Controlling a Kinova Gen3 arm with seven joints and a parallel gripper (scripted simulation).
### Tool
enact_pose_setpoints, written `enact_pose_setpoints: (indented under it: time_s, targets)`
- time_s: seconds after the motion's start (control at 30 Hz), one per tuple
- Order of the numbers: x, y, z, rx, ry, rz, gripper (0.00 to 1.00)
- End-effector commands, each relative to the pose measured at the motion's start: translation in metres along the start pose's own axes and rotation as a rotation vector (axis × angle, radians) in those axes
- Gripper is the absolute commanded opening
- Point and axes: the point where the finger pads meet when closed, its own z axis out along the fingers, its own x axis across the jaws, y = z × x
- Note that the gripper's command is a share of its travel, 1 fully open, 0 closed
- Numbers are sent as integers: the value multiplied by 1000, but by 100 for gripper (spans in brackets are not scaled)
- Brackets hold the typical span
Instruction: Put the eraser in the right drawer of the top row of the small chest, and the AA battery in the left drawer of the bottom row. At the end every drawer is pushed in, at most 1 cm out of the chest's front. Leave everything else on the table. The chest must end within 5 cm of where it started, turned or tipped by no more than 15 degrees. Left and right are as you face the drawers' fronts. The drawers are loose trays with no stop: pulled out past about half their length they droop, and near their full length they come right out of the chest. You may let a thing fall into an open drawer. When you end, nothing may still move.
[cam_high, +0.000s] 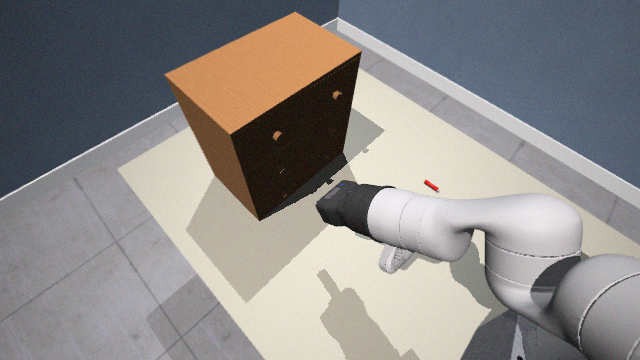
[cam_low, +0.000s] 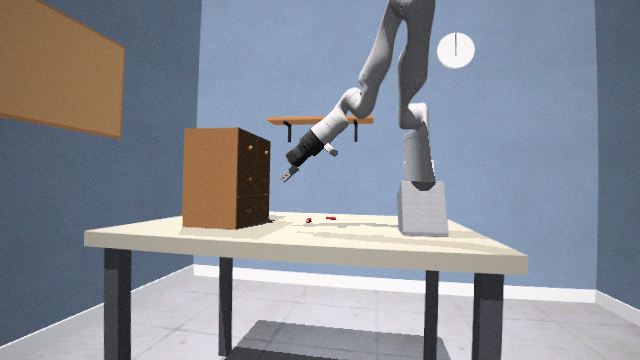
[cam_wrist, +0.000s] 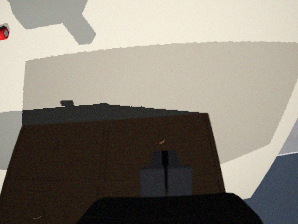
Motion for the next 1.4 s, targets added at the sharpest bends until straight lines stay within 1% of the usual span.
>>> enact_pose_setpoints:
  time_s: [0.0, 0.27, 0.33, 0.83, 0.9, 1.37]
  targets:
    - [-3, -7, 4, -28, -8, -13, 0]
    - [-2, -9, 10, -96, -6, -13, 0]
    - [-2, -9, 10, -96, -6, -13, 0]
    - [-3, -12, 21, -206, -4, -12, 0]
    - [-3, -12, 21, -206, -4, -12, 0]
    - [-3, -14, 29, -288, -2, -12, 0]
